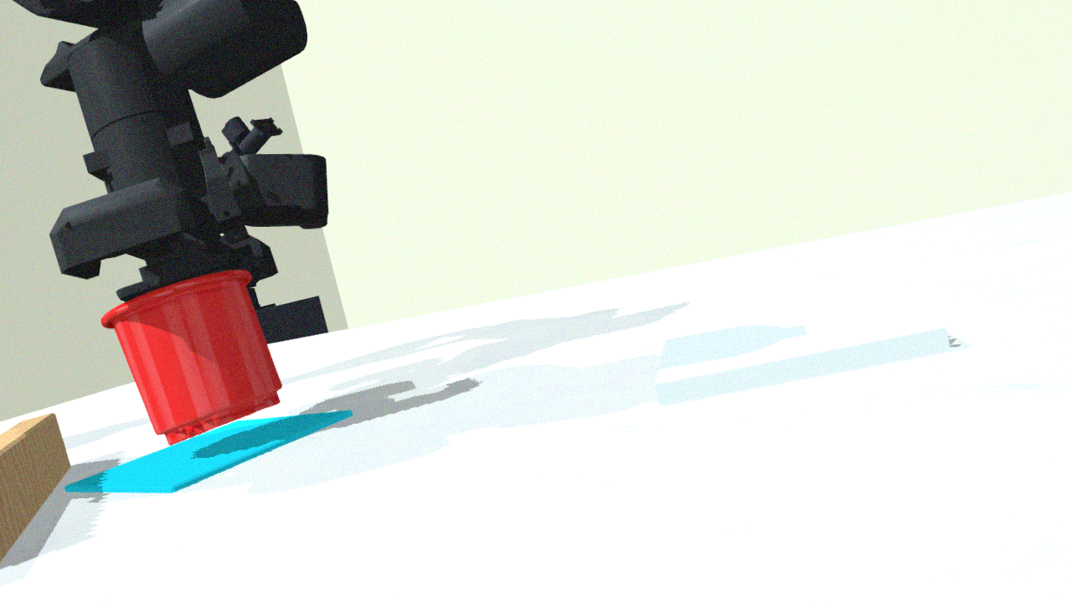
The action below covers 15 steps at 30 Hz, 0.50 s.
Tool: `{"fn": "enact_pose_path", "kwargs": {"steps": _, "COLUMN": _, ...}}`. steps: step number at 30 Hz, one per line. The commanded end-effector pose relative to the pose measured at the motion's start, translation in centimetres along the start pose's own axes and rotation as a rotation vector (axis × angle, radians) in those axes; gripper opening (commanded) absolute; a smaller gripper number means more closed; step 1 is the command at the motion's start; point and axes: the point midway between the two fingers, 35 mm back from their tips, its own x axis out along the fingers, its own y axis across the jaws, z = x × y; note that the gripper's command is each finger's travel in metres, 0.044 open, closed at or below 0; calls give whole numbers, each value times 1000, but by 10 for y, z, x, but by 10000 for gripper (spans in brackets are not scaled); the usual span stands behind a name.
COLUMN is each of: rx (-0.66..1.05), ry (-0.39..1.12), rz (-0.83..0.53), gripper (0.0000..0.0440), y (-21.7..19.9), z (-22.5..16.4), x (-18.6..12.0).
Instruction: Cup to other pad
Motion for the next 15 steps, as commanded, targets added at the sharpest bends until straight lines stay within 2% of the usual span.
{"fn": "enact_pose_path", "kwargs": {"steps": 1, "rx": 11, "ry": 11, "rz": -3, "gripper": 40, "y": 2, "z": -4, "x": 9}}
{"fn": "enact_pose_path", "kwargs": {"steps": 5, "rx": 21, "ry": -5, "rz": -6, "gripper": 69, "y": 0, "z": -4, "x": 9}}
{"fn": "enact_pose_path", "kwargs": {"steps": 9, "rx": 36, "ry": -45, "rz": -13, "gripper": 135, "y": -4, "z": 1, "x": 2}}
{"fn": "enact_pose_path", "kwargs": {"steps": 15, "rx": 36, "ry": -87, "rz": -12, "gripper": 146, "y": -5, "z": 2, "x": -11}}
